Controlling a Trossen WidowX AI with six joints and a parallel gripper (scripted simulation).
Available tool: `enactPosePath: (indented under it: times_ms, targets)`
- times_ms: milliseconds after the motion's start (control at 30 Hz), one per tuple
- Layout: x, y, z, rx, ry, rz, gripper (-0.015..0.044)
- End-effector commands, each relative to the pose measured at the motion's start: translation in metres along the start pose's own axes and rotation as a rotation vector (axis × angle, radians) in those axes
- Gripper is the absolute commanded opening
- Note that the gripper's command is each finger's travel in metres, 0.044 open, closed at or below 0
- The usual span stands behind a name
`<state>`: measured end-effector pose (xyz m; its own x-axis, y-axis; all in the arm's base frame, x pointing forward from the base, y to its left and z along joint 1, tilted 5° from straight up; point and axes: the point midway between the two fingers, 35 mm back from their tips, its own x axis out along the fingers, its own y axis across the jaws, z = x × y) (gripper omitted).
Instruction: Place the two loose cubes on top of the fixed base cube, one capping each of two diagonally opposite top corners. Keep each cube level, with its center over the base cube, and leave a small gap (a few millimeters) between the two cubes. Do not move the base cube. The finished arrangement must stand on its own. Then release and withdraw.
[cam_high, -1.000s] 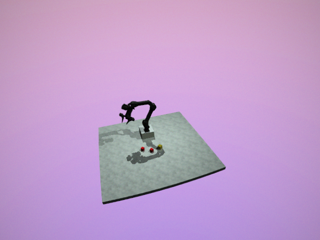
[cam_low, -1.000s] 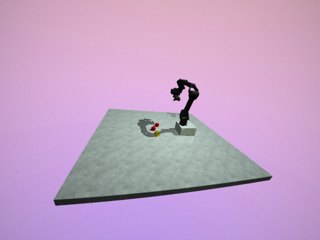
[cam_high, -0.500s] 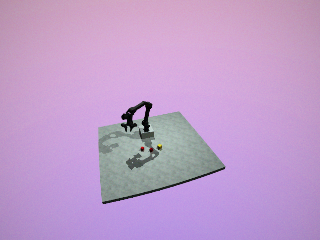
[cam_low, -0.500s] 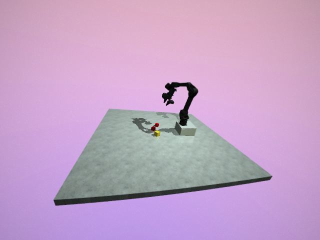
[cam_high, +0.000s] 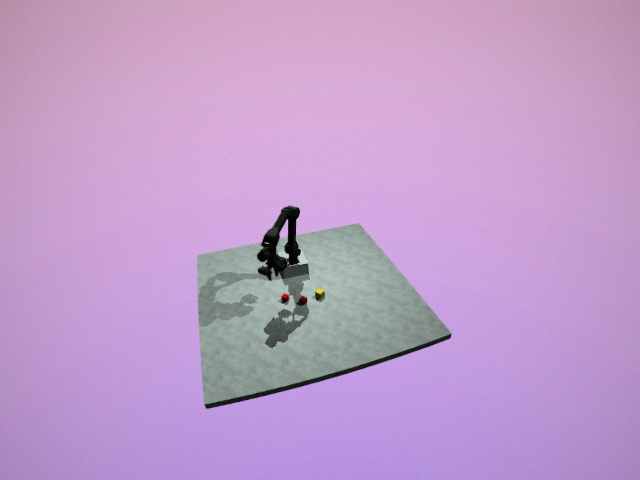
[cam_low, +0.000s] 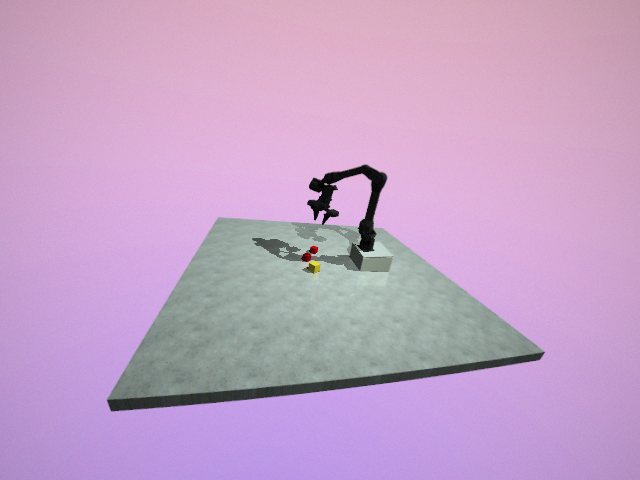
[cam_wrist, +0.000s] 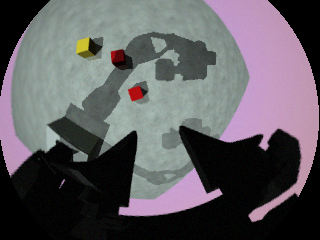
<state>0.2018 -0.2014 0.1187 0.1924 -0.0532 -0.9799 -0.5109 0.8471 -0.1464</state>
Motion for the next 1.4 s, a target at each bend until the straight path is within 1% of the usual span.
enactPosePath:
  times_ms: [0, 133, 300, 533, 700, 833, 1067, 1367]
  targets:
    - [0.022, 0.015, 0.025, -0.098, 0.017, 0.081, 0.0265]
    - [0.035, 0.027, 0.045, -0.183, 0.029, 0.130, 0.0265]
    - [0.038, 0.028, 0.046, -0.187, 0.030, 0.133, 0.0265]
    - [0.096, 0.036, 0.043, -0.187, 0.030, 0.133, 0.0265]
    - [0.099, 0.036, 0.043, -0.187, 0.030, 0.133, 0.0265]
    - [0.112, 0.038, 0.042, -0.187, 0.030, 0.133, 0.0265]
    - [0.114, 0.038, 0.042, -0.187, 0.030, 0.133, 0.0265]
    - [0.128, 0.040, 0.042, -0.187, 0.029, 0.133, 0.0265]
